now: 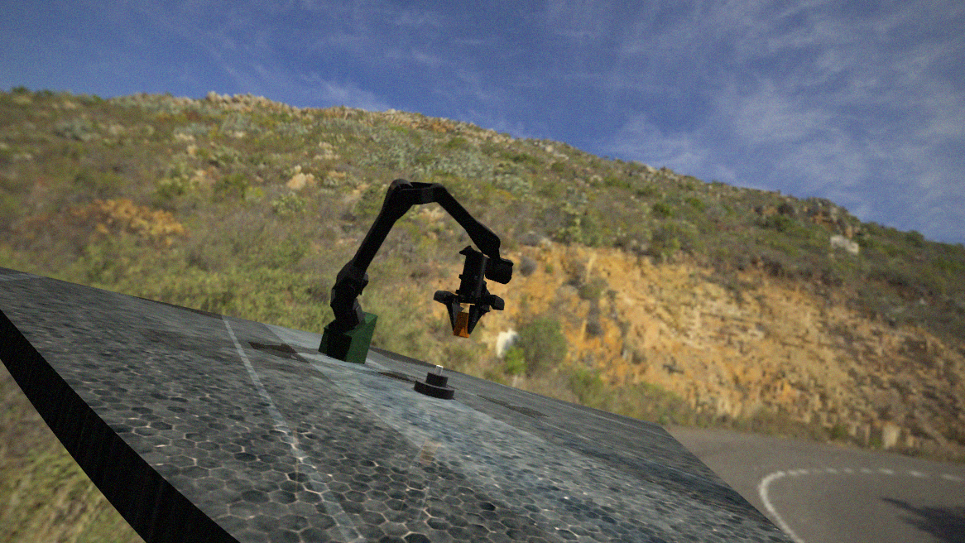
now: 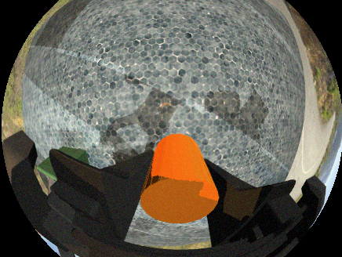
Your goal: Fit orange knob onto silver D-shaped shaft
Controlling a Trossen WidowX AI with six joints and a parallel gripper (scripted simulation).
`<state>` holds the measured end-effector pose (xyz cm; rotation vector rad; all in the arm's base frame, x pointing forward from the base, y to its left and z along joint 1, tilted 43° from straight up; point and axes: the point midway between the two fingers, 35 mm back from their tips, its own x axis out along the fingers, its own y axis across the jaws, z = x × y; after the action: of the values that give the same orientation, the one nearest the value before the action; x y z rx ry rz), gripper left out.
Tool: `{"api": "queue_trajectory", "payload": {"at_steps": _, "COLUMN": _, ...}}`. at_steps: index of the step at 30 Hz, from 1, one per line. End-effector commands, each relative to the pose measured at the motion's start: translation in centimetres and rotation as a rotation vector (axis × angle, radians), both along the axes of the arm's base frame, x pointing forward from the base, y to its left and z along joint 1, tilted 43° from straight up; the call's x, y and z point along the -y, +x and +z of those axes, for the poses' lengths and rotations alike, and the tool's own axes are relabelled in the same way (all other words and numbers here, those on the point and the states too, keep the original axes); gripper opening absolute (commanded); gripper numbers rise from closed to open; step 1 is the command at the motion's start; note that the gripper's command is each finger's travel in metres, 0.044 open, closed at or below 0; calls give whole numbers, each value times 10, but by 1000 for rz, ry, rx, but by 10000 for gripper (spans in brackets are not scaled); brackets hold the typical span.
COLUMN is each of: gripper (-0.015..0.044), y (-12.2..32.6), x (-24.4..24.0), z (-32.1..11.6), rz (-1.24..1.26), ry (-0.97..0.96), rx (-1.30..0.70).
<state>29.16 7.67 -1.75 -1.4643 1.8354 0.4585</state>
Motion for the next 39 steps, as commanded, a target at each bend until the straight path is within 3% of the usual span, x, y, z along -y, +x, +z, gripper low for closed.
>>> {"api": "queue_trajectory", "payload": {"at_steps": 1, "gripper": 0, "y": 1, "x": 2, "z": -4, "rz": -14, "ry": 16, "rx": -22}}
{"api": "queue_trajectory", "payload": {"at_steps": 22, "gripper": 0, "y": -6, "x": 84, "z": -101, "rz": -47, "ry": 26, "rx": -44}}
{"api": "queue_trajectory", "payload": {"at_steps": 29, "gripper": 0, "y": -8, "x": 87, "z": -104, "rz": -48, "ry": 26, "rx": -45}}
{"api": "queue_trajectory", "payload": {"at_steps": 38, "gripper": 236, "y": -7, "x": 86, "z": -103, "rz": -54, "ry": 31, "rx": -44}}
{"api": "queue_trajectory", "payload": {"at_steps": 39, "gripper": 240, "y": -7, "x": 86, "z": -103, "rz": -54, "ry": 31, "rx": -44}}
